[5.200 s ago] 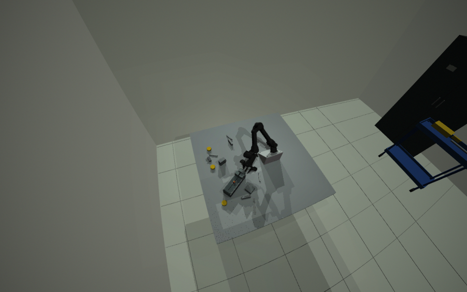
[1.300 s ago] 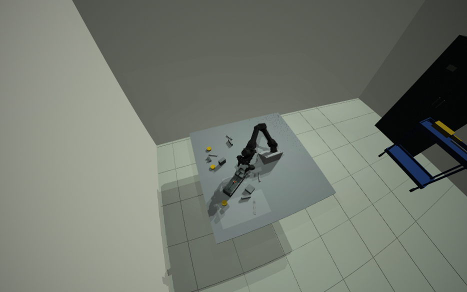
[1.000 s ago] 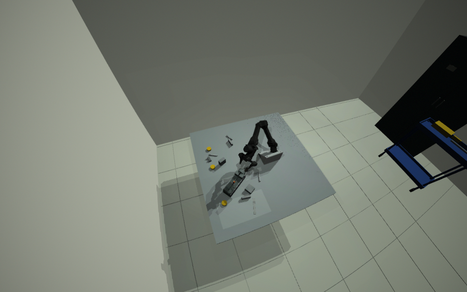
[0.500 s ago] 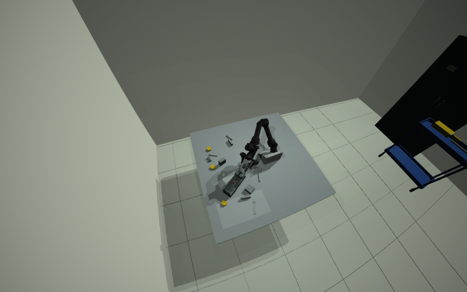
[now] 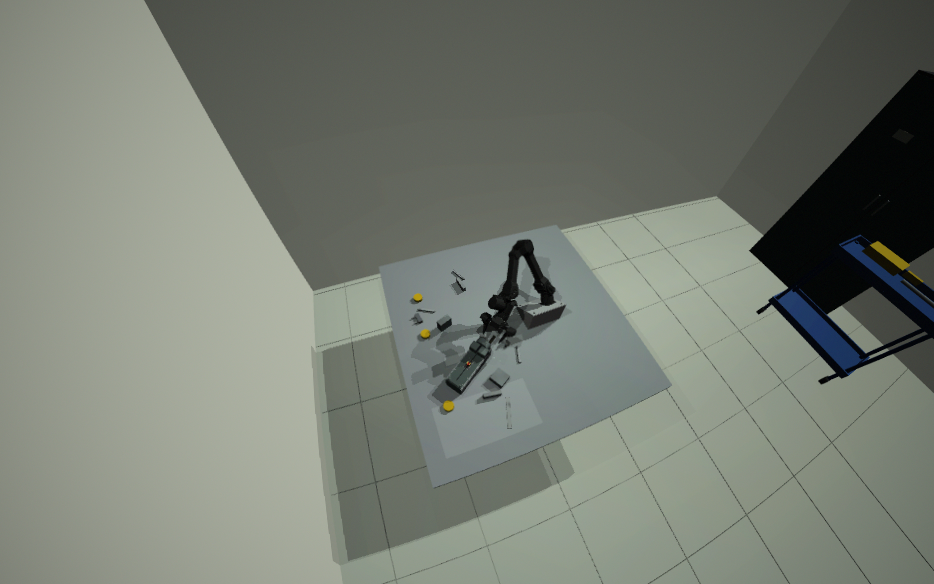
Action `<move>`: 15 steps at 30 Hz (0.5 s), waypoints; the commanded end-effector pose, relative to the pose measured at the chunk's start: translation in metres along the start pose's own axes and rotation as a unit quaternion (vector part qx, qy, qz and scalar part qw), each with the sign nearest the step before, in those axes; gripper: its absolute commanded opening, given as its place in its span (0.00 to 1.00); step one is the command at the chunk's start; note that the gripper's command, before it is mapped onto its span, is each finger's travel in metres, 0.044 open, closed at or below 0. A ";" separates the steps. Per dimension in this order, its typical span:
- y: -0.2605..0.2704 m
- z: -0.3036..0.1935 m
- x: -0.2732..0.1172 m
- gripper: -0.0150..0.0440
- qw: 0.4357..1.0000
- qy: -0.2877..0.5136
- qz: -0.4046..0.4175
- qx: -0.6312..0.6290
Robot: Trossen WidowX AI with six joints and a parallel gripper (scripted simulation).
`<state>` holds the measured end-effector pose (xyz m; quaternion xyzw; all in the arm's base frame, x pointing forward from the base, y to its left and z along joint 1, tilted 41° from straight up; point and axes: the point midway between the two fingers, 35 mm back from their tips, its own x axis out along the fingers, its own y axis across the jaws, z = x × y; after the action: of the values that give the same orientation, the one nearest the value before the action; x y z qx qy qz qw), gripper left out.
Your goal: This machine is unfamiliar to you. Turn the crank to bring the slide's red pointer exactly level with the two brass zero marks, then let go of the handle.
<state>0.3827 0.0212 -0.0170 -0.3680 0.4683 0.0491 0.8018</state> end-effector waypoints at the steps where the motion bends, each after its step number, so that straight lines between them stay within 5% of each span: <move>1: 0.001 -0.002 0.003 1.00 1.000 -0.005 0.000 -0.002; 15: 0.000 -0.017 0.021 1.00 1.000 -0.005 0.001 -0.002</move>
<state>0.3823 0.0073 -0.0342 -0.3686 0.4647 0.0501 0.8035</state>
